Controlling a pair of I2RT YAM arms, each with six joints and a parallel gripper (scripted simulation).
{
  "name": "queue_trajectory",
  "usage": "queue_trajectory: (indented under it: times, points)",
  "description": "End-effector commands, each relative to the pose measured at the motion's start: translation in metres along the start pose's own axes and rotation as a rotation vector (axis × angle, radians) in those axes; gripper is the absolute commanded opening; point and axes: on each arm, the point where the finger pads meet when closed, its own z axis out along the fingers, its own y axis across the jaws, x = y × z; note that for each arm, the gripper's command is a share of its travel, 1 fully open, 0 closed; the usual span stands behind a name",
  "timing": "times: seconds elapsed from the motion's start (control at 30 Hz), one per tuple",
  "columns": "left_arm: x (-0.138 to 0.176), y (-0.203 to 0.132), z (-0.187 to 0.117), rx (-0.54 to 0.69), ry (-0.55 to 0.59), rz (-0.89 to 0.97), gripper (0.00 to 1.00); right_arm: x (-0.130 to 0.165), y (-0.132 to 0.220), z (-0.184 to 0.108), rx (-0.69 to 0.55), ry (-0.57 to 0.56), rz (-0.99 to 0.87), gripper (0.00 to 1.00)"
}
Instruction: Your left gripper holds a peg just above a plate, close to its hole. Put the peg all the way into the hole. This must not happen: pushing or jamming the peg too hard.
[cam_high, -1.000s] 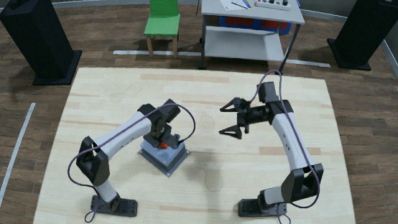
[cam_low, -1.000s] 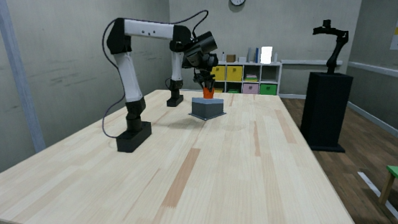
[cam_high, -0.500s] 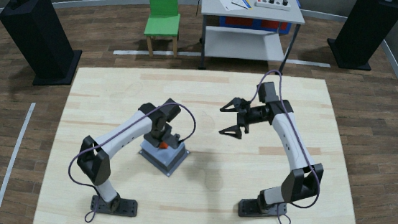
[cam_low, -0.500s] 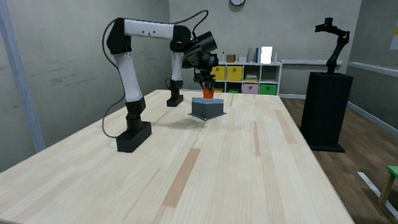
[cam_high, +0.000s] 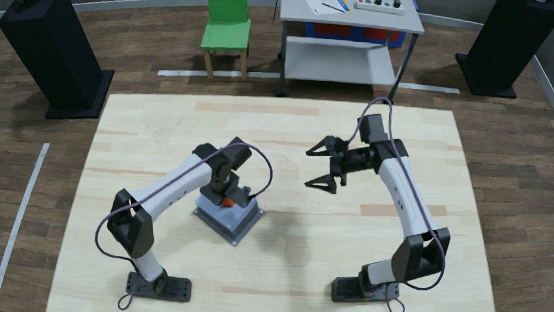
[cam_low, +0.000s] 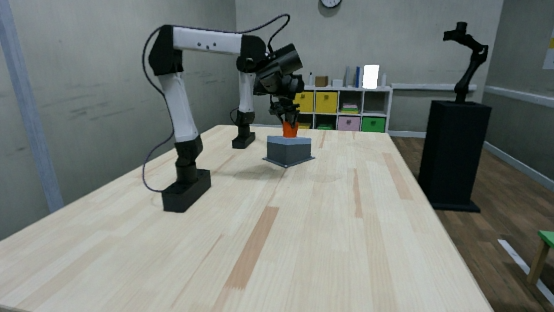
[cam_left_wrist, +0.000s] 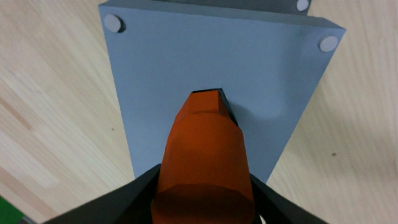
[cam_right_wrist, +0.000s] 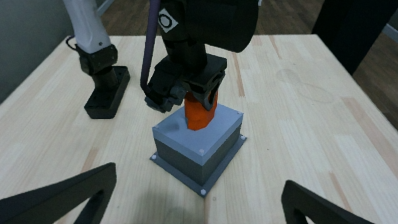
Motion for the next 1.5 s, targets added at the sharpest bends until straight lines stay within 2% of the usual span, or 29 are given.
queue_trajectory:
  times: [0.0,0.83,0.93,1.47]
  points:
    - [0.003,0.005,-0.017,-0.046,0.000,-0.005,0.40,-0.015,-0.001,-0.004,0.003,-0.022,-0.044,1.00]
    - [0.001,0.004,-0.019,-0.078,-0.006,-0.007,0.40,-0.015,-0.001,-0.004,0.003,-0.022,-0.044,1.00]
    - [0.000,0.005,-0.015,-0.037,-0.002,-0.010,0.40,-0.015,-0.001,-0.004,0.003,-0.022,-0.044,1.00]
    - [-0.006,0.005,0.002,-0.039,-0.004,-0.007,0.40,-0.015,-0.001,-0.004,0.003,-0.022,-0.044,1.00]
